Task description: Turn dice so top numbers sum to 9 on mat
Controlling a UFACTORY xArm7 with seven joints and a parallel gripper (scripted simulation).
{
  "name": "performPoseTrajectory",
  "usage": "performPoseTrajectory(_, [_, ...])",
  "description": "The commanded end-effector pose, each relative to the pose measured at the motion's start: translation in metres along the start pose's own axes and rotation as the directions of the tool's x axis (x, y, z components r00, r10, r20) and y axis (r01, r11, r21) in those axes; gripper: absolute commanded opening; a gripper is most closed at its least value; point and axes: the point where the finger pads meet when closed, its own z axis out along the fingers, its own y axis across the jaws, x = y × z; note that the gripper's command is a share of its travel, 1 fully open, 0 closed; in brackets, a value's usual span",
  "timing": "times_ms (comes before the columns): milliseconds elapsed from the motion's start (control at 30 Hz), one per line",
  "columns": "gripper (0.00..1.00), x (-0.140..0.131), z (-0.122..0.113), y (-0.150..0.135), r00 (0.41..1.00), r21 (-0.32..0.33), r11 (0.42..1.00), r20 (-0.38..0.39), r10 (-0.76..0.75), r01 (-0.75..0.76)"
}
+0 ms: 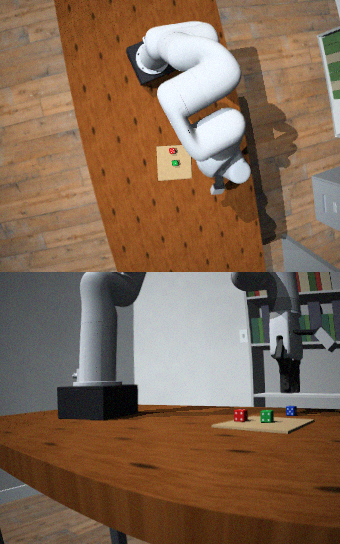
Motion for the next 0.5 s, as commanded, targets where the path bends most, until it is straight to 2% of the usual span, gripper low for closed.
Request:
performPoseTrajectory(0, [0.36, 0.002, 0.006, -0.001, 1.0, 0.001, 1.0, -0.004, 0.0, 0.0])
performPoseTrajectory(467, [0.36, 0.002, 0.019, -0.001, 1.0, 0.001, 1.0, -0.004, 0.0, 0.0])
